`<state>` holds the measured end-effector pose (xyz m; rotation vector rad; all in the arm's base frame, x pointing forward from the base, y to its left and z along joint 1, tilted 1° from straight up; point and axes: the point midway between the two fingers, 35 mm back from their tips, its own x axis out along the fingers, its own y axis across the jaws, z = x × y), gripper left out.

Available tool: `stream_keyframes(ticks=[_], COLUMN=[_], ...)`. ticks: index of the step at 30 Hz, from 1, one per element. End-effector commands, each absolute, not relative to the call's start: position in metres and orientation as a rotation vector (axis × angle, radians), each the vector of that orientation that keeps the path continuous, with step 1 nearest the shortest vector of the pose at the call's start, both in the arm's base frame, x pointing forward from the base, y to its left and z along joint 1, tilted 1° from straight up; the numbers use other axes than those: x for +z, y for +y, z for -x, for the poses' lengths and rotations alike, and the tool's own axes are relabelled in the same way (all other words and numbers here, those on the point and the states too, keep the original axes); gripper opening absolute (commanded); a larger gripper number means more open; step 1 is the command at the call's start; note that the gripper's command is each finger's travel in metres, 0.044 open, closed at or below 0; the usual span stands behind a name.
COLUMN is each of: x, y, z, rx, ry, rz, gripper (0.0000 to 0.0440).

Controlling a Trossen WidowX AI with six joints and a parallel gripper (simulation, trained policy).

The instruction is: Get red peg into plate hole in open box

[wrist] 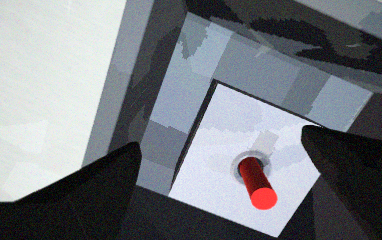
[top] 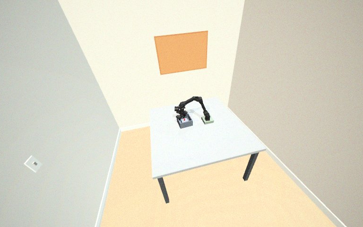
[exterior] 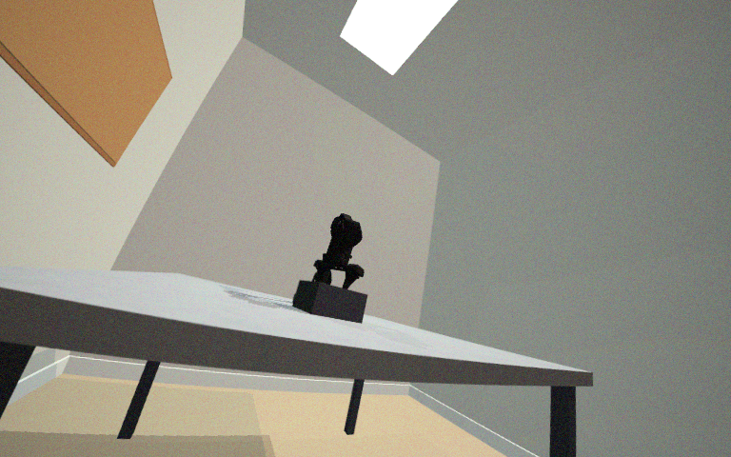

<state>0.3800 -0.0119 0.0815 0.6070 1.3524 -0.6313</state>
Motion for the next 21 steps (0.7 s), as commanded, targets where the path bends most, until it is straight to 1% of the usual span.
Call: stream_keyframes(ticks=[1,10,21], x=[0.090,0.110,0.111], y=[0.000,0.017,0.018], z=[-0.404,-0.434,-0.435], rx=[-0.557,-0.457,-0.454], ry=[1.323,1.286,1.284], rz=[-0.639,-0.674,-0.674], gripper=[0.0440,0.0440,0.0440])
